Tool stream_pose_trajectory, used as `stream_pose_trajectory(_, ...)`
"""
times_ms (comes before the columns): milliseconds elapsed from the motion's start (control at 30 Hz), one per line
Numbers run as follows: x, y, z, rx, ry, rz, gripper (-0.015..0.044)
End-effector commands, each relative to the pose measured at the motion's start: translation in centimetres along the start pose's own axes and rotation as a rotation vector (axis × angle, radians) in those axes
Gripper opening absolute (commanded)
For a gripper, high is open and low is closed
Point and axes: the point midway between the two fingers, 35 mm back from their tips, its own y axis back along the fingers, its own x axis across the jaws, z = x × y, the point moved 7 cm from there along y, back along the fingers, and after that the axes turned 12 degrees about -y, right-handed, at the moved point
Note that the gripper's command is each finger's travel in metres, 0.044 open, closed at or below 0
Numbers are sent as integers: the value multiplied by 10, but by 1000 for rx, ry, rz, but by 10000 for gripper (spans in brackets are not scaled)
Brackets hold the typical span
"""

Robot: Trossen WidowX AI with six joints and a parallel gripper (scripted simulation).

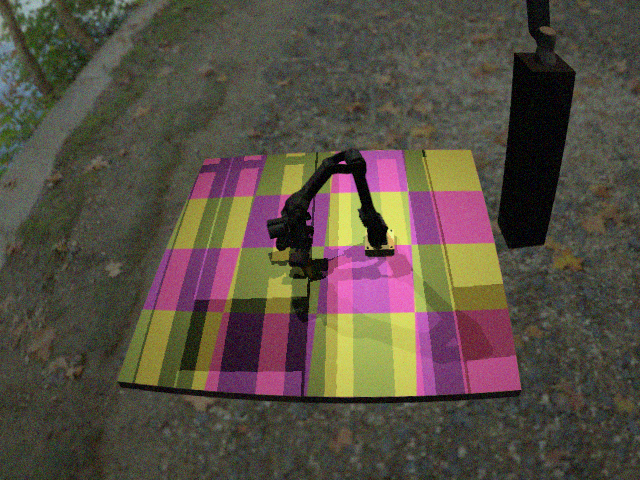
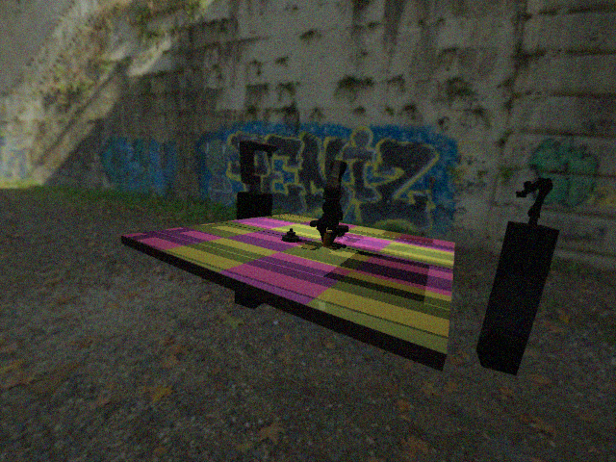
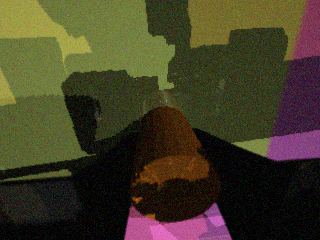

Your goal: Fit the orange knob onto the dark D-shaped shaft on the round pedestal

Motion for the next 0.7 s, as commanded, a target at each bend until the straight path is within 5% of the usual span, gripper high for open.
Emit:
stream_pose_trajectory(0,0,0,0,1,3,2,151)
stream_pose_trajectory(233,2,13,3,0,3,2,6)
stream_pose_trajectory(667,5,85,8,0,3,2,0)
